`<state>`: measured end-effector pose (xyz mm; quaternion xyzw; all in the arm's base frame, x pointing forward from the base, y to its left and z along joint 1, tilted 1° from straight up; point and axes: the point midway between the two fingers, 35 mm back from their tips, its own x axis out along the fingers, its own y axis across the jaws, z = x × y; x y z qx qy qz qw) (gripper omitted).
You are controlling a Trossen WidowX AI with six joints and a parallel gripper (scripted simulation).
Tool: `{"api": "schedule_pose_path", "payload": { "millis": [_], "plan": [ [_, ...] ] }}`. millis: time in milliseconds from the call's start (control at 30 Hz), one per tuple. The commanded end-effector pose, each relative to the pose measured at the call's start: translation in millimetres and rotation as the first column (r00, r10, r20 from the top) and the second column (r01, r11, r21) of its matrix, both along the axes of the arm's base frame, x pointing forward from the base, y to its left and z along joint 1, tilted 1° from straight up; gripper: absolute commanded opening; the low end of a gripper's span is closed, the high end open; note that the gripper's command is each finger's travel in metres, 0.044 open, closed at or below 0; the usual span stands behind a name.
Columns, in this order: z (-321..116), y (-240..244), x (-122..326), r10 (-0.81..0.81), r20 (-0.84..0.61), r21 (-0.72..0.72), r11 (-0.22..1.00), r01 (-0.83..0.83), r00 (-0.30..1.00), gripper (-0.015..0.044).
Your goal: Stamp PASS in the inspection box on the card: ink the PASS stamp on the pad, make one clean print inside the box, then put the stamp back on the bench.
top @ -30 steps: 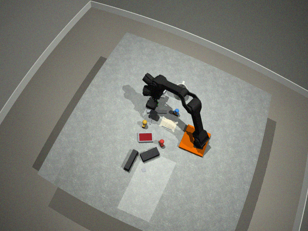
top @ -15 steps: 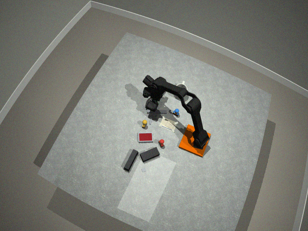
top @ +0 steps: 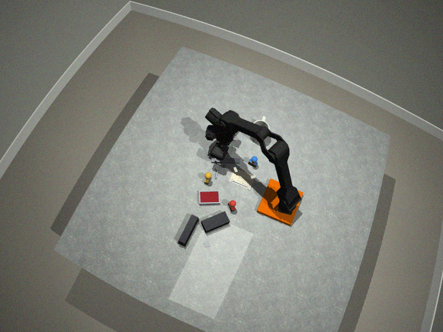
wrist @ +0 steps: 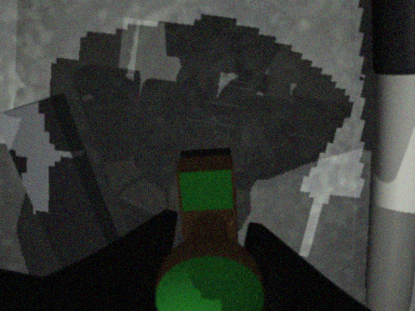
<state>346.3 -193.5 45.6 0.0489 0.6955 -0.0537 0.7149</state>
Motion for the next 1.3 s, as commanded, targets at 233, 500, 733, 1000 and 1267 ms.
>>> {"api": "schedule_pose_path", "payload": {
  "millis": [233, 500, 733, 1000, 1267],
  "plan": [
    [5.2, -0.2, 0.4, 0.000, 0.000, -0.001, 1.000, 0.000, 1.000, 0.0000],
    [9.1, -0.3, 0.6, 0.000, 0.000, -0.002, 1.000, 0.000, 1.000, 0.0000],
    [12.5, -0.4, 0.8, 0.000, 0.000, -0.002, 1.000, 0.000, 1.000, 0.0000],
    [16.4, -0.5, 1.0, 0.000, 0.000, -0.003, 1.000, 0.000, 1.000, 0.0000],
    [20.4, -0.5, 1.1, 0.000, 0.000, -0.004, 1.000, 0.000, 1.000, 0.0000]
  ]
}}
